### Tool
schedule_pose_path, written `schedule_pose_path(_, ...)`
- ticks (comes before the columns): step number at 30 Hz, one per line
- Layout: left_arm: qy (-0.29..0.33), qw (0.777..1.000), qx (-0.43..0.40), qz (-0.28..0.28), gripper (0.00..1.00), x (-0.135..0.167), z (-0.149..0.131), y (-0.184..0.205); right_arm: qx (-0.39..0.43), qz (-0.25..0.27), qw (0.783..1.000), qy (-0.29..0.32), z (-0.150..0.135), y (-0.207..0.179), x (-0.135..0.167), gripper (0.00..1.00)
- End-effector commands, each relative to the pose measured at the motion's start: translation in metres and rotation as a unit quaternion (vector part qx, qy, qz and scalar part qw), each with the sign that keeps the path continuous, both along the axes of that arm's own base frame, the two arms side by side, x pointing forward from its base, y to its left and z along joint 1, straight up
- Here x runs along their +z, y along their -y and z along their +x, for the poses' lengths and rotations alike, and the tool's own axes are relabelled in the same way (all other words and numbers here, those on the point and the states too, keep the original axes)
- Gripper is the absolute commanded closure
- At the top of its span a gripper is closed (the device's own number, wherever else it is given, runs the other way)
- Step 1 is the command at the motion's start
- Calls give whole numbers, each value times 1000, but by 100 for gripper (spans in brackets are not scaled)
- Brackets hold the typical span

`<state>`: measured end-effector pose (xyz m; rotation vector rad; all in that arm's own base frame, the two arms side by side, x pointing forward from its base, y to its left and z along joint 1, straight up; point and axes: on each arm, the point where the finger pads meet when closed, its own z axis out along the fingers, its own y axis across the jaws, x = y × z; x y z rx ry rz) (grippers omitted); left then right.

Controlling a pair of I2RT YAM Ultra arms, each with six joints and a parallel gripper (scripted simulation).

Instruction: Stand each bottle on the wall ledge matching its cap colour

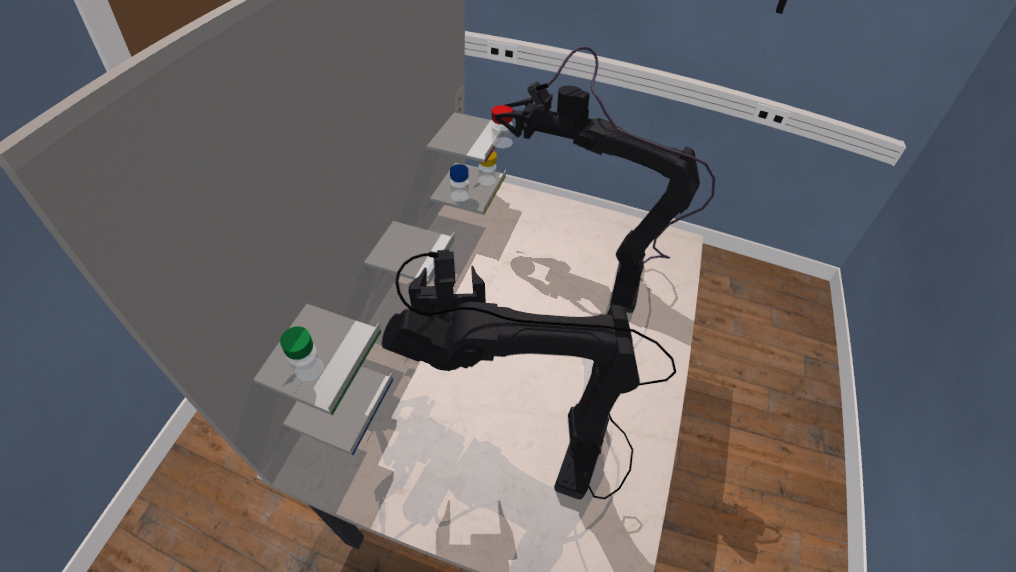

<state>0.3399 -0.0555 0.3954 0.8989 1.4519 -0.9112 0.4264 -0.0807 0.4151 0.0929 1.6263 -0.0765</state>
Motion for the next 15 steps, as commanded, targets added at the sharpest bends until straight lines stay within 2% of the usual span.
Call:
schedule_pose_path(1,16,1000,-10,-1,11,13,-2,0,-2,-10,999,43,-11,-4,39,50)
schedule_pose_path(7,16,1000,-10,-1,11,13,-2,0,-3,-11,999,49,-6,-3,41,50)
schedule_pose_path(15,16,1000,-10,-1,11,13,-2,0,-5,-13,998,56,14,0,41,50)
